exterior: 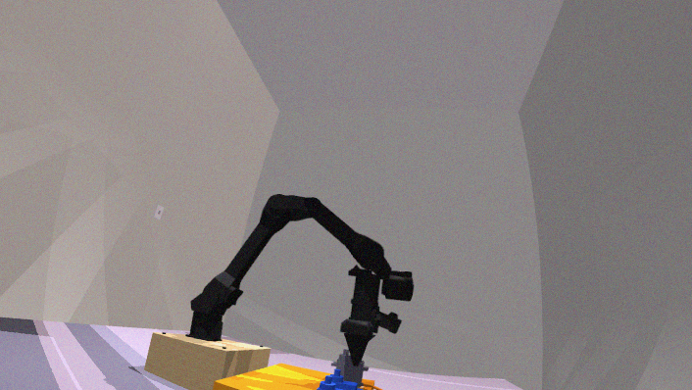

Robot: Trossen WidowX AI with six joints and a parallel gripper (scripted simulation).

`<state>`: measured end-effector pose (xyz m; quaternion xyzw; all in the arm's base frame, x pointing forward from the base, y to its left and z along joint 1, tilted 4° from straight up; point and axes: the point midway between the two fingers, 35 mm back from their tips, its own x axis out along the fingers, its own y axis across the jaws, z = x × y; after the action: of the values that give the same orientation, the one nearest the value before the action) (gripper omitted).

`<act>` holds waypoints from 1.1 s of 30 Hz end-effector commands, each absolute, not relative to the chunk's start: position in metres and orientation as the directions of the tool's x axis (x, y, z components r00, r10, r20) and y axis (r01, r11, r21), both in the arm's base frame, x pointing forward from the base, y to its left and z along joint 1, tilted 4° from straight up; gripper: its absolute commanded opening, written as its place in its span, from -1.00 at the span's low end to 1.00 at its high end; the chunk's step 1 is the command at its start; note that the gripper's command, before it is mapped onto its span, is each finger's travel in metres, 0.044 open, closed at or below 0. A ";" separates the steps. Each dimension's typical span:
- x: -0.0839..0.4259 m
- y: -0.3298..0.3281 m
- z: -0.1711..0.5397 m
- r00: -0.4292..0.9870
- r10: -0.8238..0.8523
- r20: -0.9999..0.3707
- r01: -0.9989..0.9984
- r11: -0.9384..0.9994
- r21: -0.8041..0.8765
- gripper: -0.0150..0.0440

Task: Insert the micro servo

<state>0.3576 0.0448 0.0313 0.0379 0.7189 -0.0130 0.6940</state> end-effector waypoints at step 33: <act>0.355 0.045 0.003 -0.037 0.033 -0.999 0.070 0.997 0.030 -0.49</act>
<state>0.3566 0.0455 0.0065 0.0370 0.7189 -0.0122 0.6940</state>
